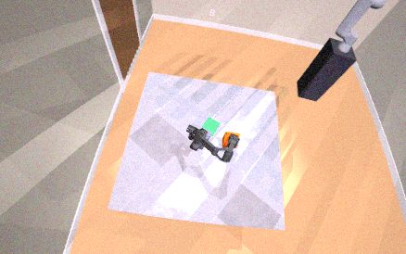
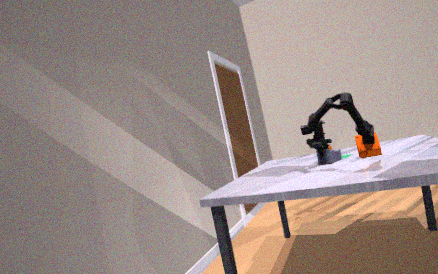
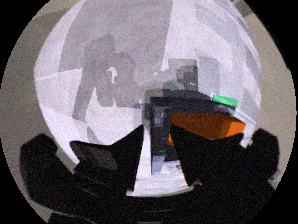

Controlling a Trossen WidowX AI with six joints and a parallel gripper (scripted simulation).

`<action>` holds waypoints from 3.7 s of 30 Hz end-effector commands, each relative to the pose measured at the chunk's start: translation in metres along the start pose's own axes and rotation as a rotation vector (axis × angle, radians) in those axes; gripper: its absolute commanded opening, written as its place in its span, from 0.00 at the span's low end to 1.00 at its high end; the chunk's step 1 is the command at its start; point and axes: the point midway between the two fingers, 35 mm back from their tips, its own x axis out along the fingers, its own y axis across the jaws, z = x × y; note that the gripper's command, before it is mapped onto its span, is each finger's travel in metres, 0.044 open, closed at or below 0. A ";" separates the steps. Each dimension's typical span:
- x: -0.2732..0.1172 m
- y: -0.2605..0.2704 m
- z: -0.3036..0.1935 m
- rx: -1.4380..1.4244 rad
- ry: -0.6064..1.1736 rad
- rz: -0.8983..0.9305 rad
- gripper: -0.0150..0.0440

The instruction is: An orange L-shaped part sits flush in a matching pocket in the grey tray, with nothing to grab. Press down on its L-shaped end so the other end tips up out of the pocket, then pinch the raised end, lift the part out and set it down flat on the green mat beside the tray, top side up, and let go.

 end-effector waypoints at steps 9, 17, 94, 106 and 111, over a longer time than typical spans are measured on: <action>0.011 -0.001 -0.002 0.007 0.004 0.001 0.56; 0.009 0.000 -0.001 0.000 0.001 0.002 0.56; -0.100 -0.078 0.010 -1.562 0.007 -0.003 0.73; -0.069 -0.078 0.010 -1.562 0.007 -0.003 0.73; -0.063 -0.078 0.010 -1.562 0.007 -0.003 0.73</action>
